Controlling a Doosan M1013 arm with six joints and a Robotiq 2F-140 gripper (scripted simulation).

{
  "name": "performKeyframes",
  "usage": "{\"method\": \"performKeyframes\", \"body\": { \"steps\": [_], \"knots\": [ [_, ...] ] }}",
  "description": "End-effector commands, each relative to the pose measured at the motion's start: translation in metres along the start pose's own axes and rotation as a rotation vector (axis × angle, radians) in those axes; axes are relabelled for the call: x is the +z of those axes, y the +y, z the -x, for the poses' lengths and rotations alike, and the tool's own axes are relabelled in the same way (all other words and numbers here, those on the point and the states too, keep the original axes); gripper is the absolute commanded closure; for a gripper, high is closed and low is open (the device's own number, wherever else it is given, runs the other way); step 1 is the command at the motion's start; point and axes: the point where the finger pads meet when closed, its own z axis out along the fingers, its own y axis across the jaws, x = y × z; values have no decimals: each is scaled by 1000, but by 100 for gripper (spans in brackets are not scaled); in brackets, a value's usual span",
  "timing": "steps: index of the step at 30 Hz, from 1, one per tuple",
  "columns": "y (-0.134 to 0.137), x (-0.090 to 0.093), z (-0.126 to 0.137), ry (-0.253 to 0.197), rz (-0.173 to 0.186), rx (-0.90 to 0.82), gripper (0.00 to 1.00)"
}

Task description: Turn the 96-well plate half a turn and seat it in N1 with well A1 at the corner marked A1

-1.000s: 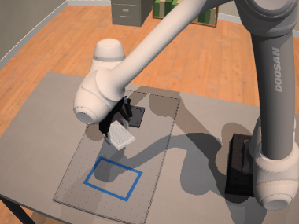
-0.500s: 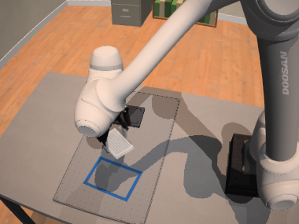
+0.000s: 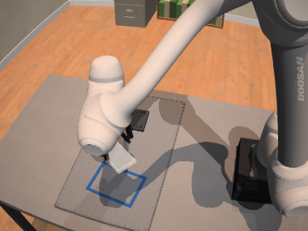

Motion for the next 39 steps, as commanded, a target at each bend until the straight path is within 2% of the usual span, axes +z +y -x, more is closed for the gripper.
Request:
{"method": "performKeyframes", "body": {
  "steps": [1,23,28,39],
  "knots": [
    [-7,0,6,0,0,0,100],
    [-54,3,53,0,0,0,100],
    [-58,3,56,0,0,0,100],
    [-58,3,56,0,0,367,100]
  ]
}}
